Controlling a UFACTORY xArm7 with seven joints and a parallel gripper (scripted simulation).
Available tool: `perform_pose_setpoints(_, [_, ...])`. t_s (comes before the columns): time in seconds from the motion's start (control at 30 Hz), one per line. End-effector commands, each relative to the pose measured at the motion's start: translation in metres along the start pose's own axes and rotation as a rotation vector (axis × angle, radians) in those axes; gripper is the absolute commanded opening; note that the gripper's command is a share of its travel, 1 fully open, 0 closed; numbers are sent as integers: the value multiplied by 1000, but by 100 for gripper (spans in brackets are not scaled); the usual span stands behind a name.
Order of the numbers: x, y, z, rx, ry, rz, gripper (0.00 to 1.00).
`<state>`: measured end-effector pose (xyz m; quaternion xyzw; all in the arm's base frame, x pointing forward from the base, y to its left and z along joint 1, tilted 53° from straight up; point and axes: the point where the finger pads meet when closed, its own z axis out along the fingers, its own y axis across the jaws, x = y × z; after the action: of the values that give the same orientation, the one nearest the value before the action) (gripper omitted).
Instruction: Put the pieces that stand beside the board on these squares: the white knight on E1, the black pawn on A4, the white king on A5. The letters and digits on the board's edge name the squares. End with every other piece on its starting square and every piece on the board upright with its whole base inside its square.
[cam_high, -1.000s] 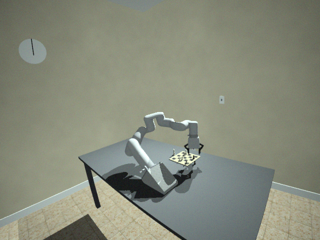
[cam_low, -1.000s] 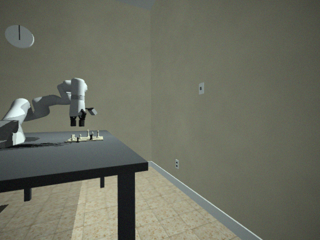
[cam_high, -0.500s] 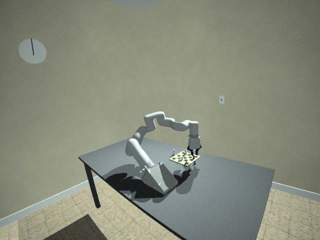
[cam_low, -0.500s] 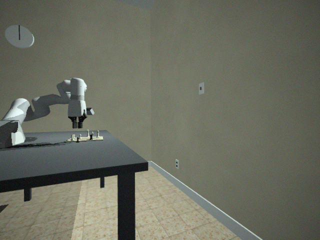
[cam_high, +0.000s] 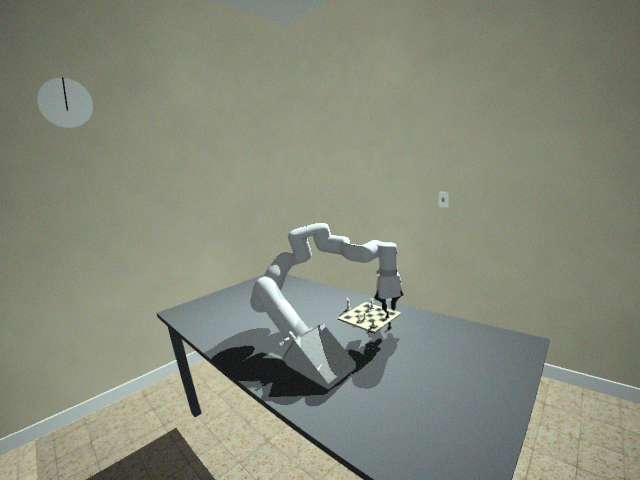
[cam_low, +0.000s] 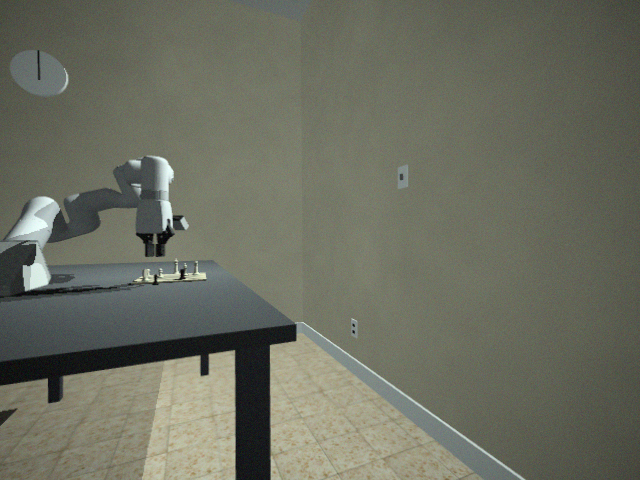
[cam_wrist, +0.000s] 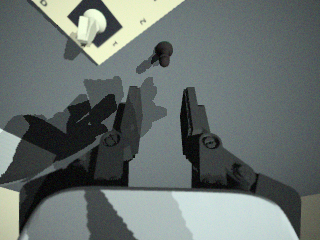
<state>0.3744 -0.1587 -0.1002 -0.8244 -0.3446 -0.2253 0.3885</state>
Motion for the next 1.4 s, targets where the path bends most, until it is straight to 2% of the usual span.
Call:
perform_pose_setpoints(0.0, [0, 1, -2, -5, -1, 0, 34])
perform_pose_setpoints(0.9, [-1, 1, 6, -5, -1, -1, 34])
perform_pose_setpoints(1.37, [-1, 1, 26, -5, -1, -1, 34])
